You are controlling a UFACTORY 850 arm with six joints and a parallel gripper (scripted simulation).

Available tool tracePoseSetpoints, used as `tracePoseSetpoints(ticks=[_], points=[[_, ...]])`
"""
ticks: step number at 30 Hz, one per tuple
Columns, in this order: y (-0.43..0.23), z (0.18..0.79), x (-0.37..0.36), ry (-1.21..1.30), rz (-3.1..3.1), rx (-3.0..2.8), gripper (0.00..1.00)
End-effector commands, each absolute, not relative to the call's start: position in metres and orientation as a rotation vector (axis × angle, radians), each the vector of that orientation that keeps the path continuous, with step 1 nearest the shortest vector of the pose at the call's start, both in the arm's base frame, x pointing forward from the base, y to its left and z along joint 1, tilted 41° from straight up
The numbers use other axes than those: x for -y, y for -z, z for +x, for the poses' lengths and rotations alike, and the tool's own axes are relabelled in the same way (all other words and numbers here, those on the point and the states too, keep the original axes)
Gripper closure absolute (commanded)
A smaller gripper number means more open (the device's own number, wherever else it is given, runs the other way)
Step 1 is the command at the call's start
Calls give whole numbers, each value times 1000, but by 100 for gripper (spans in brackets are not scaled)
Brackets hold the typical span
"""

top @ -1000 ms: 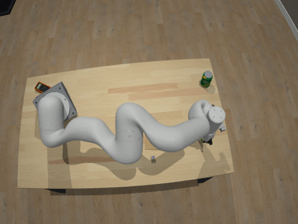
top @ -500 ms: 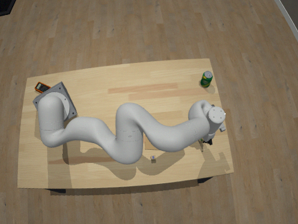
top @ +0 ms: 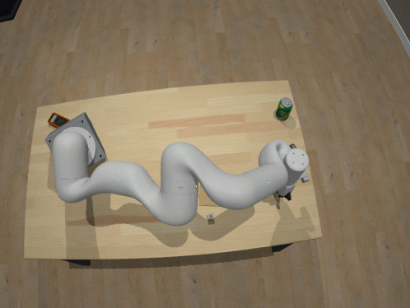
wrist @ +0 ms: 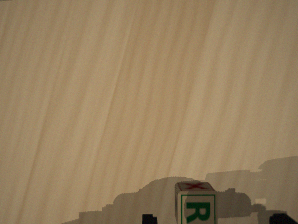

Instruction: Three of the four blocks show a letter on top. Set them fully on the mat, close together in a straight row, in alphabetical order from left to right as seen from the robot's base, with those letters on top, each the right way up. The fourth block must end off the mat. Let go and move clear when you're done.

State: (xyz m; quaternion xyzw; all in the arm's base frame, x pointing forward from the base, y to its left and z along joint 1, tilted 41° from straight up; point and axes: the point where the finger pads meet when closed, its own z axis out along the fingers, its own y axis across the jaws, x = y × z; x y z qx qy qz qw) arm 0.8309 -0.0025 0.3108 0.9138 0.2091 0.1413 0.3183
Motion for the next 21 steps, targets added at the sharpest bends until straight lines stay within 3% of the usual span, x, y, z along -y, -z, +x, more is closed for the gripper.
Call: tracePoseSetpoints(ticks=[1,21], points=[[-310,833,3,-375,2403,-550,36],[-291,843,17,-375,2403,-550,36]])
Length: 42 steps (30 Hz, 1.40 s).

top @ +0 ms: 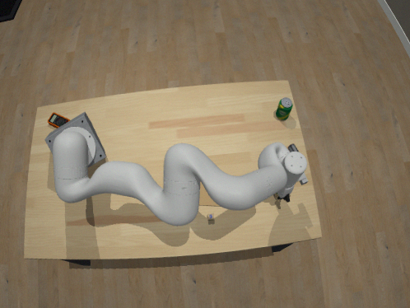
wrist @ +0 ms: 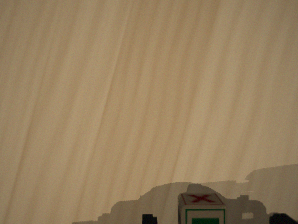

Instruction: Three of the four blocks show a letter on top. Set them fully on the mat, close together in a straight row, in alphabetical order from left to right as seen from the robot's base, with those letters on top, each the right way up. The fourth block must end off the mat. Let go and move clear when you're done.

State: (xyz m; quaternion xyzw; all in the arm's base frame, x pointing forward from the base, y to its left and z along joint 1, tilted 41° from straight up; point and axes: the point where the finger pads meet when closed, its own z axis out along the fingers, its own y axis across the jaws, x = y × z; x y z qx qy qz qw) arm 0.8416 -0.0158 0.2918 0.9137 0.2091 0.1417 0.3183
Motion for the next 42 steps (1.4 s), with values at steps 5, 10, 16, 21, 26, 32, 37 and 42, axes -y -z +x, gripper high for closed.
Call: tracePoseSetpoints(ticks=[5,10,16,21,26,32,37,42], points=[[-288,845,19,-375,2403,-550,36],[-287,845,19,-375,2403,-550,36],[-286,845,20,-375,2403,-550,36],[-286,845,20,-375,2403,-550,36],[-286,845,20,-375,2403,-550,36],[-285,846,21,-375,2403,-550,36],[-280,849,24,-375,2403,-550,36],[-273,852,29,-375,2403,-550,36]])
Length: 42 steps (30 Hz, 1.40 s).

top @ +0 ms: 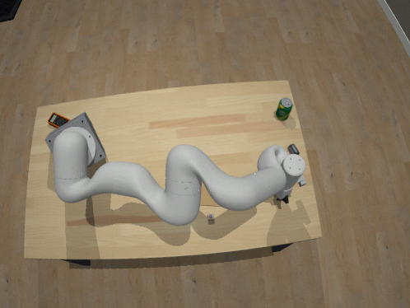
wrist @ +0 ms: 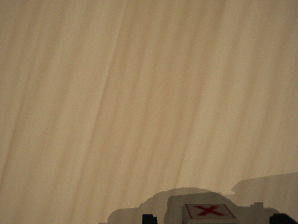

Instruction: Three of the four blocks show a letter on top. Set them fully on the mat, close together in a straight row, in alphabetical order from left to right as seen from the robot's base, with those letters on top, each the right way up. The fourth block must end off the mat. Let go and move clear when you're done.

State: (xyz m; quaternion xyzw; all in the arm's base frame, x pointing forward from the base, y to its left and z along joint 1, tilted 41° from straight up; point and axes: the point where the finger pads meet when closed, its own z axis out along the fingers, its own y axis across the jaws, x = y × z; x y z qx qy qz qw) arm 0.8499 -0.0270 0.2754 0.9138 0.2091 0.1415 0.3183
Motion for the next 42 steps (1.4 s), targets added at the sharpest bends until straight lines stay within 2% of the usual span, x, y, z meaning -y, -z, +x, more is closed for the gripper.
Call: tracePoseSetpoints(ticks=[1,42], points=[[-272,853,30,-375,2403,-550,36],[-263,857,36,-375,2403,-550,36]])
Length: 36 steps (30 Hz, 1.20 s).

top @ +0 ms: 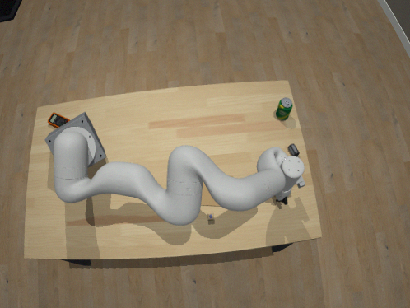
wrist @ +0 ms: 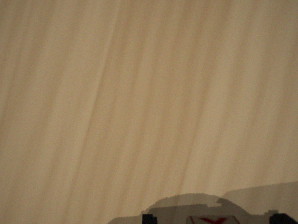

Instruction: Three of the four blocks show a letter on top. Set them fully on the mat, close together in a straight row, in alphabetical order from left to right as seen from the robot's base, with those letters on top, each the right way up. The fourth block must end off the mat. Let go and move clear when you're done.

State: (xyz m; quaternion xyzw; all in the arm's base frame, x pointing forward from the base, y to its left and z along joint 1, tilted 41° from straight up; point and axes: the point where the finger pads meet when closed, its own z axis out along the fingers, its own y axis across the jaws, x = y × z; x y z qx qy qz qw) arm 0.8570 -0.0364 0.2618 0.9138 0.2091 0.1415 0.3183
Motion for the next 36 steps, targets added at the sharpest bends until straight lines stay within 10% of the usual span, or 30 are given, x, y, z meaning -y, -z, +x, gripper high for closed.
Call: tracePoseSetpoints(ticks=[1,8,9,25,26,36], points=[[-263,857,36,-375,2403,-550,36],[-263,857,36,-375,2403,-550,36],[-263,857,36,-375,2403,-550,57],[-263,857,36,-375,2403,-550,57],[-263,857,36,-375,2403,-550,77],[-263,857,36,-375,2403,-550,77]])
